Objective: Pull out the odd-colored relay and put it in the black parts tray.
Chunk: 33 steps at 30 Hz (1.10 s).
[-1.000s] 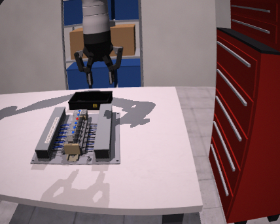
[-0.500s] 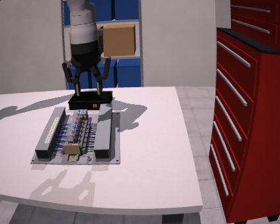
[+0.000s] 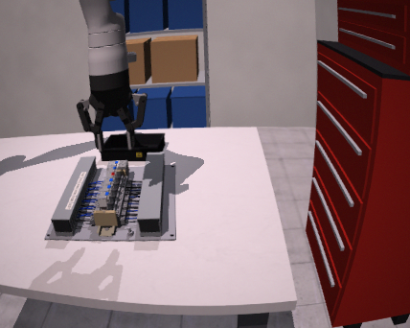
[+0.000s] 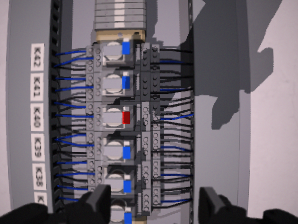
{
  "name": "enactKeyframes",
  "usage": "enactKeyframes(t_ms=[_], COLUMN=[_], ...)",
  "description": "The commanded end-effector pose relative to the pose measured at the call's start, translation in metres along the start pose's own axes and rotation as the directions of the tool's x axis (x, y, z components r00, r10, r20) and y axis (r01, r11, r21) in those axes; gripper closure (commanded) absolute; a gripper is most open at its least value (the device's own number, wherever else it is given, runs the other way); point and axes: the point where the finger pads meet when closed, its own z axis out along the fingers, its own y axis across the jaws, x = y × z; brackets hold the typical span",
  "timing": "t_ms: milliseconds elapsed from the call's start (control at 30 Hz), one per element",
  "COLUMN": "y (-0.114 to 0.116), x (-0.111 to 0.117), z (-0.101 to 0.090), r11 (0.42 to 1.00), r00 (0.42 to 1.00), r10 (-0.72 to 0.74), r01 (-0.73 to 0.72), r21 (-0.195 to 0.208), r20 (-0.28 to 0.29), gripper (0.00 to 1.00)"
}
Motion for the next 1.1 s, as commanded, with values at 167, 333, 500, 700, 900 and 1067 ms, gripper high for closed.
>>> enactKeyframes(t_ms=[167,333,500,700,900,1067], y=[-0.009,-0.016,-0.021,-0.024,-0.027,-0.029], x=[-0.004,-0.007,-0.009,-0.01,-0.011,-0.011], z=[0.003,0.007,0.009,0.01,0.012,0.012], r11=[1.0,1.0,1.0,1.0,1.0,1.0], r00=[1.0,1.0,1.0,1.0,1.0,1.0], r10=[-0.01,-0.017,-0.022,-0.025,-0.028,-0.03], r01=[0.01,0.017,0.022,0.025,0.028,0.03], r21=[0.001,0.004,0.006,0.007,0.009,0.009], r20=[0.003,0.005,0.007,0.008,0.009,0.009], gripper=[0.39,0.39,0.39,0.39,0.39,0.39])
